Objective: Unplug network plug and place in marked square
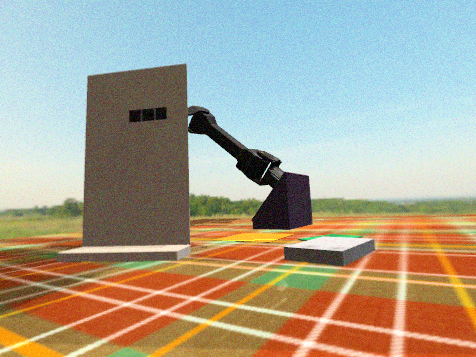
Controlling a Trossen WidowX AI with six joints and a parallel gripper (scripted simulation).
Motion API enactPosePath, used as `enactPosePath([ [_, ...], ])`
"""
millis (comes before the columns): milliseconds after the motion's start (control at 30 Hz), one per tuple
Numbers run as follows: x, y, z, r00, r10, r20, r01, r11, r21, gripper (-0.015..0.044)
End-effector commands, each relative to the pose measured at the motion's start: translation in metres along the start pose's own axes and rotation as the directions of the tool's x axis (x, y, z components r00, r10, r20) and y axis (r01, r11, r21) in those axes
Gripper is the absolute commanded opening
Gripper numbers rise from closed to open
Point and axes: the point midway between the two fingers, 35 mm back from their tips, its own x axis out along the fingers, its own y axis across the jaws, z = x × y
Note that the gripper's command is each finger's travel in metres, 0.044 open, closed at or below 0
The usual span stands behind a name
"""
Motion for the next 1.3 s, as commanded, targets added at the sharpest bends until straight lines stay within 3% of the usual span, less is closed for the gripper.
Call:
enactPosePath([
  [0,0.0023,0.0020,0.0014,1.000,0.002,0.004,-0.002,1.000,-0.001,0.0129],
  [633,0.0023,0.0020,0.0014,1.000,0.002,0.004,-0.002,1.000,-0.001,0.0003],
  [1267,-0.0060,0.0020,-0.0010,1.000,0.002,0.004,-0.002,1.000,-0.001,0.0000],
])
